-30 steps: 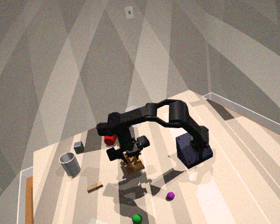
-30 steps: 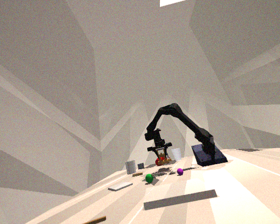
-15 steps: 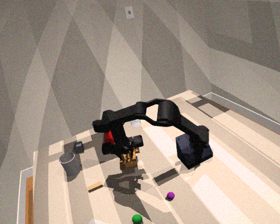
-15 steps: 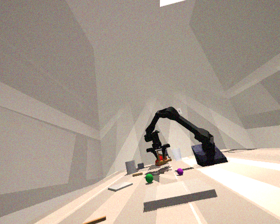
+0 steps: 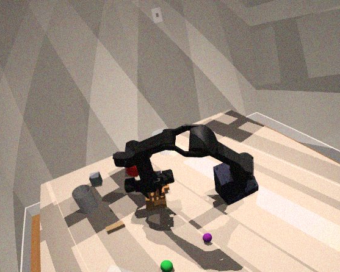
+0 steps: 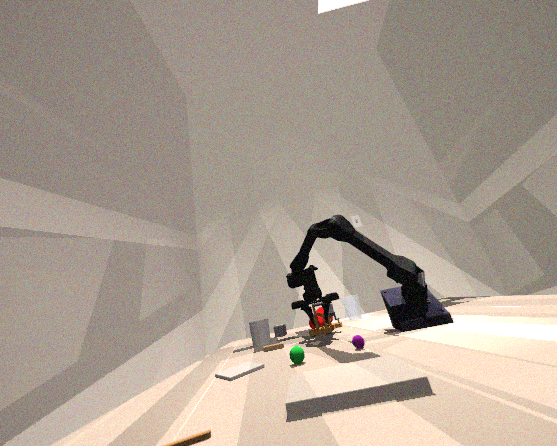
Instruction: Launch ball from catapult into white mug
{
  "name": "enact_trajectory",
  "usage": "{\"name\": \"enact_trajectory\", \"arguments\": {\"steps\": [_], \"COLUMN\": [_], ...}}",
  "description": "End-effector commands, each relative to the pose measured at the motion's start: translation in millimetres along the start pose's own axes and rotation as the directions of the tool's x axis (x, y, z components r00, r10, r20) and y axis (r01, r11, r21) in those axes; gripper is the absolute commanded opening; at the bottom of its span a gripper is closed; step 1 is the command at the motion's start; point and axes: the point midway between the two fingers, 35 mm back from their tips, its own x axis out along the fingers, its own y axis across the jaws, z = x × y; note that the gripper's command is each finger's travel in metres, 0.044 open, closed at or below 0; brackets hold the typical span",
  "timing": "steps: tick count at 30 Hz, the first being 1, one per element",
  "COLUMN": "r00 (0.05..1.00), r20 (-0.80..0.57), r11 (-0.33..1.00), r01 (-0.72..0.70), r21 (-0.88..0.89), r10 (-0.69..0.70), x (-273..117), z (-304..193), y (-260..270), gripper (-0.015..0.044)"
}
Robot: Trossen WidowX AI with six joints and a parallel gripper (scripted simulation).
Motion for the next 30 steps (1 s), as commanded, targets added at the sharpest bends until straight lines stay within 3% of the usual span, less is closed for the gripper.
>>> {"name": "enact_trajectory", "arguments": {"steps": [1, 16, 30], "r00": [1.000, 1.000, 1.000], "r20": [-0.002, 0.001, 0.000], "r11": [1.000, 1.000, 1.000], "r01": [0.014, 0.003, 0.003], "r21": [0.002, -0.002, -0.002], "r10": [-0.014, -0.003, -0.003], "x": [1, 16, 13], "z": [0, 1, 1], "y": [-2, -1, -1], "gripper": [0.0000, 0.0000, 0.0368]}}
